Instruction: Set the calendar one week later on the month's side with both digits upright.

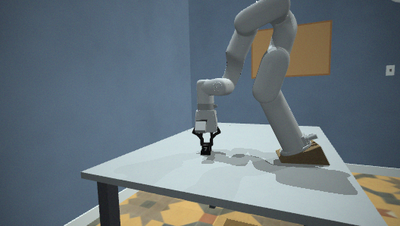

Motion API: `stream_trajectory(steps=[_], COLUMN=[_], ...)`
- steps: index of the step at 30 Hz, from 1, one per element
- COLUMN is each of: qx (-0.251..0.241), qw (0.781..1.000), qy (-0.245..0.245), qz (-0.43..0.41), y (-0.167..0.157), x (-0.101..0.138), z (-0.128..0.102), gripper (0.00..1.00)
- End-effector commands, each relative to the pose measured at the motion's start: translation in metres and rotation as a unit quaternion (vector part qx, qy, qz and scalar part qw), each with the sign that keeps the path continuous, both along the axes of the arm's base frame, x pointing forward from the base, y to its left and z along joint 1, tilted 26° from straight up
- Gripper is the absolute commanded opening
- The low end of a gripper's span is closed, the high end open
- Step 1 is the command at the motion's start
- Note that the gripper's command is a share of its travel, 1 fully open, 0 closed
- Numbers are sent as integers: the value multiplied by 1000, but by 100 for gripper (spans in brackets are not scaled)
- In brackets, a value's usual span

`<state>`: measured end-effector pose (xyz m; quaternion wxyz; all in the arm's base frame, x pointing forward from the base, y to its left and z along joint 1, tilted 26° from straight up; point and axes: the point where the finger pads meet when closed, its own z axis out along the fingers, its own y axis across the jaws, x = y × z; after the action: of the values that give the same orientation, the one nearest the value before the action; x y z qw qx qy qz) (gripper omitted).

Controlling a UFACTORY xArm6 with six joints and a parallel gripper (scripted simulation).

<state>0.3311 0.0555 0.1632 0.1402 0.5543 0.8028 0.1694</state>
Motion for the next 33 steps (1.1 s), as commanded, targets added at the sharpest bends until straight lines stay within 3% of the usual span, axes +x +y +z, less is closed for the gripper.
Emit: stream_trajectory(steps=[1, 17, 33], qx=[0, 0, 1], qw=[1000, 1000, 1000], qy=[-2, -2, -2], qz=[0, 0, -2], y=[-1, -11, -11], x=[-2, -38, -40], z=[9, 87, 91], gripper=[27, 27, 27])
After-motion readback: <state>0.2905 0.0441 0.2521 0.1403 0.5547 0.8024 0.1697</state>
